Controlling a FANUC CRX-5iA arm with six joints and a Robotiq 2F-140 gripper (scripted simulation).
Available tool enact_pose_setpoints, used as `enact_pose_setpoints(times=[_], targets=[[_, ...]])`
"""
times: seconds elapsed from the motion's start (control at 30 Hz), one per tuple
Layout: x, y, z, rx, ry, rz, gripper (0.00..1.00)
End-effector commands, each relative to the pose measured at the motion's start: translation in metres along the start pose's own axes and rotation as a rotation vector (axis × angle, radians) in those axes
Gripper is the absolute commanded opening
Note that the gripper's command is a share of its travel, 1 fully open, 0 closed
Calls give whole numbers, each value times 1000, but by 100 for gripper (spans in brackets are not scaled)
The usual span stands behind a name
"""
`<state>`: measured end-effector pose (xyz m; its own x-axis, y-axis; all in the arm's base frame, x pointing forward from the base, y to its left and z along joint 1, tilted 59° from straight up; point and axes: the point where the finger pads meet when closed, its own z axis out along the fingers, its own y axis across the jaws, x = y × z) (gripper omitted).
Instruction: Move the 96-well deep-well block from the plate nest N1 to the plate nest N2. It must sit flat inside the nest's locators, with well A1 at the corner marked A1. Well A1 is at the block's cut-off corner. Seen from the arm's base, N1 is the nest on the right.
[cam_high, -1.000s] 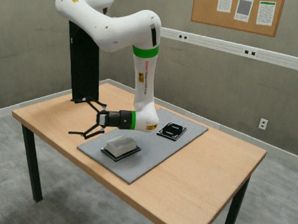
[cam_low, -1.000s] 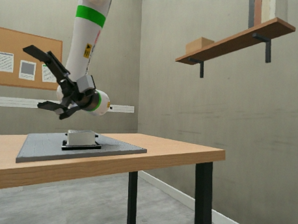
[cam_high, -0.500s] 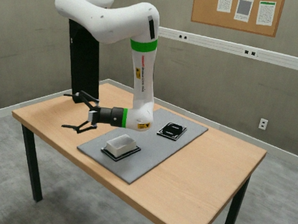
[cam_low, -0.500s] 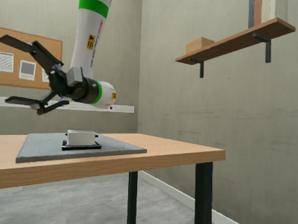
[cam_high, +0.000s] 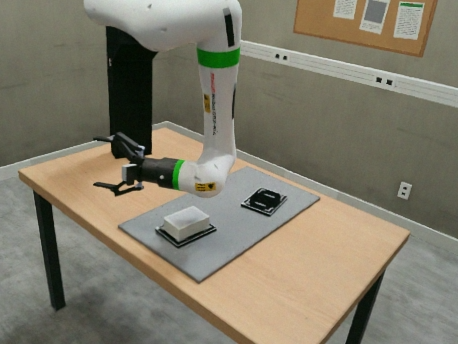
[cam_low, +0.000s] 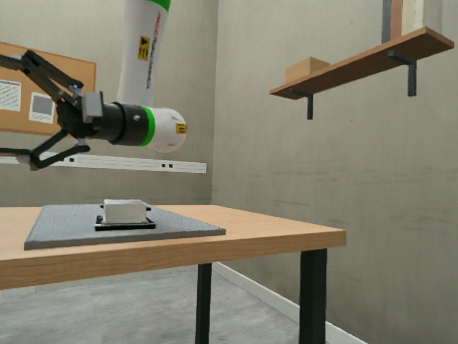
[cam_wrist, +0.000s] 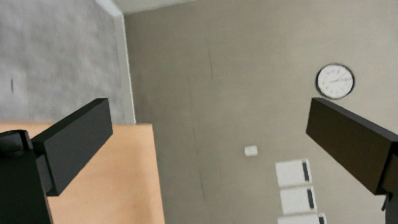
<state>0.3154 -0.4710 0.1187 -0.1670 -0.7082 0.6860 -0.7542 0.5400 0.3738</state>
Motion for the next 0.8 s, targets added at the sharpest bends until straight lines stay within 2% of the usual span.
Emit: enact_pose_setpoints(times=[0.0, 0.03, 0.17, 0.23, 0.43, 0.6, 0.77], targets=[[-15, 3, 7, 28, -102, -38, 100], [-15, 3, 7, 28, -102, -38, 100], [-35, 3, 9, 77, -220, -78, 100], [-38, 4, 10, 79, -226, -80, 100], [-62, 1, 7, 148, -349, -129, 100], [-70, -1, 4, 175, -387, -145, 100], [-92, -6, -4, 257, -494, -186, 100]])
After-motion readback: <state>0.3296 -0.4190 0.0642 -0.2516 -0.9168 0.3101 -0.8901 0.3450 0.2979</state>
